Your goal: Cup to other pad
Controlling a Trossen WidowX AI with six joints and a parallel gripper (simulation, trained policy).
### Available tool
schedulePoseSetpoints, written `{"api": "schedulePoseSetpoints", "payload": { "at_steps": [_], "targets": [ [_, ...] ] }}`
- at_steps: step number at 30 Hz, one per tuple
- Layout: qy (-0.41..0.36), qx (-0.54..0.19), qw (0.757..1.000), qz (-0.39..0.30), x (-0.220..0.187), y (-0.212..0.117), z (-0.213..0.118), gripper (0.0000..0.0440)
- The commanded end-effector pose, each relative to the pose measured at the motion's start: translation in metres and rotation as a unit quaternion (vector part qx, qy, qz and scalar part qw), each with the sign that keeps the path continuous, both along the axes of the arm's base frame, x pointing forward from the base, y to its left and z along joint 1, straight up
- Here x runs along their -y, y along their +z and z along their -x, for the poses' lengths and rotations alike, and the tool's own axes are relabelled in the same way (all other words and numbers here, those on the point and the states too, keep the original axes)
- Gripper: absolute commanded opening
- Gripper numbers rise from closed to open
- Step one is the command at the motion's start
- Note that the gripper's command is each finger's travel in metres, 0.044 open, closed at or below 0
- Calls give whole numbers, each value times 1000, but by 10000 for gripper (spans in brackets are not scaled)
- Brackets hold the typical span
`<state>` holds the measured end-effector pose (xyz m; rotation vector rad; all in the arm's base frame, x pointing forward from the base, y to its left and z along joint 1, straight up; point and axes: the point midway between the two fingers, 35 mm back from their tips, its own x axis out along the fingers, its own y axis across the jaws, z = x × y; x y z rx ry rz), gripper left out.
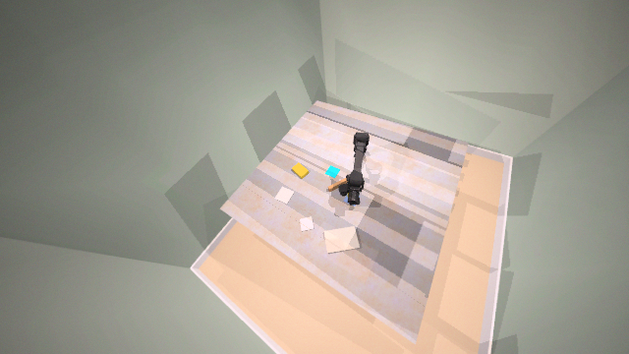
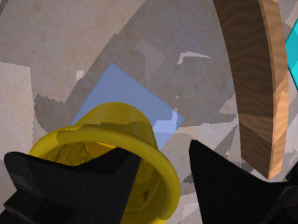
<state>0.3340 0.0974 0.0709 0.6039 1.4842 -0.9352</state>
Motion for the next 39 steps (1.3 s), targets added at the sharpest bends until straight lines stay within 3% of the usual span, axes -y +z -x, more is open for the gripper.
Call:
{"api": "schedulePoseSetpoints", "payload": {
  "at_steps": [1,6,26,39],
  "targets": [
    [10,-6,1000,4,3,-7,3,97],
    [17,-9,1000,8,8,-5,7,0],
    [-37,21,999,-9,27,52,20,18],
    [-97,61,993,-13,53,88,23,1]
  ]
}}
